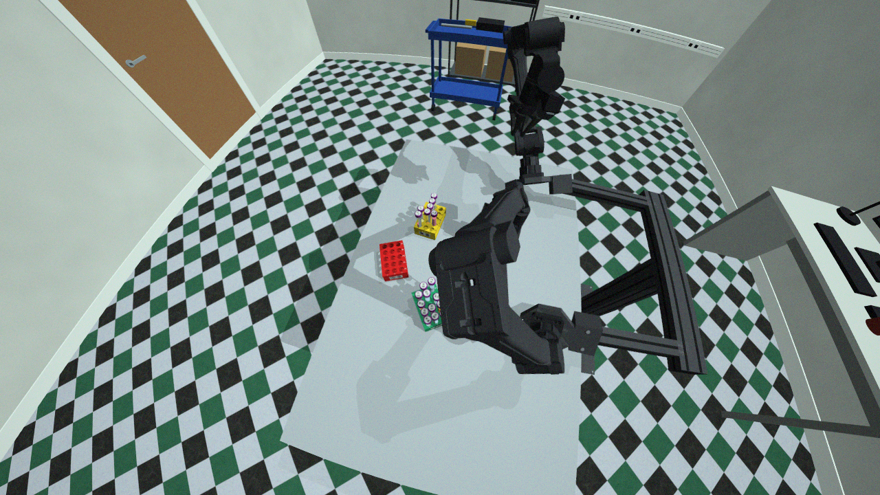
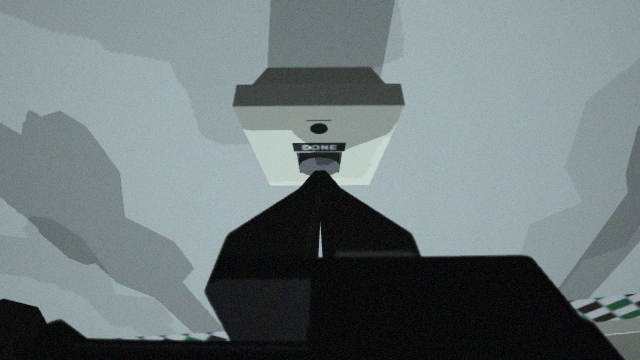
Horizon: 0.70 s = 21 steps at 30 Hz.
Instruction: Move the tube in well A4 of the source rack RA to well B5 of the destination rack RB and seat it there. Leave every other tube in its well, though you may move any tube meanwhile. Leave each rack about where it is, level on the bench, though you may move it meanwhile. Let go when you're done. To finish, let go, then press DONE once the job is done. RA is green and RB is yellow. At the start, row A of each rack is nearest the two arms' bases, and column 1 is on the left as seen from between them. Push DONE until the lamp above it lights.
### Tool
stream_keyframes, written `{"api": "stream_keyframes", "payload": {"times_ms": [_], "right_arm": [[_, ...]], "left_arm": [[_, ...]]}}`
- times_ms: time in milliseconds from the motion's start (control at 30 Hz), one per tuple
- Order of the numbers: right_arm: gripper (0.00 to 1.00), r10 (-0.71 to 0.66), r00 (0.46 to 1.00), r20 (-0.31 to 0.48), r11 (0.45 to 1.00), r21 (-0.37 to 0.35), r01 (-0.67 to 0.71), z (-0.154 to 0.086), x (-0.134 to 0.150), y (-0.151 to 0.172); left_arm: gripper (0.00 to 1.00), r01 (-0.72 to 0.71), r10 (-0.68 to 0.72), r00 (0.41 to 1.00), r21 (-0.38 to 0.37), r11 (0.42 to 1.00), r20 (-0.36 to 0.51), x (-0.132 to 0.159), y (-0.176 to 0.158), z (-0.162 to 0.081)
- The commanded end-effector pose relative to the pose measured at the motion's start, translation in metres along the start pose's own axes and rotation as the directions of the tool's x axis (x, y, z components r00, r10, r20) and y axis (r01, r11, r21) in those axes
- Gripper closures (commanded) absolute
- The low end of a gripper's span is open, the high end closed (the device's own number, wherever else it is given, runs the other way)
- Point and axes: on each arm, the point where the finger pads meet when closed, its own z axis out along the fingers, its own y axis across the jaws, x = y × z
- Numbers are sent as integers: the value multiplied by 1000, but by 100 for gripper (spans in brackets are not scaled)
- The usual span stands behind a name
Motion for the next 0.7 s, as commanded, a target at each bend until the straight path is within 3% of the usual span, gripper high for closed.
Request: {"api": "stream_keyframes", "payload": {"times_ms": [0,667], "right_arm": [[70,11,1000,29,1000,9,-11,-11,-5,-6],[70,11,1000,29,1000,9,-11,-11,-5,-6]], "left_arm": [[100,-1,1,1000,-2,1000,-12,-1,-2,10],[100,2,-2,1000,1,1000,-10,-2,-3,18]]}}
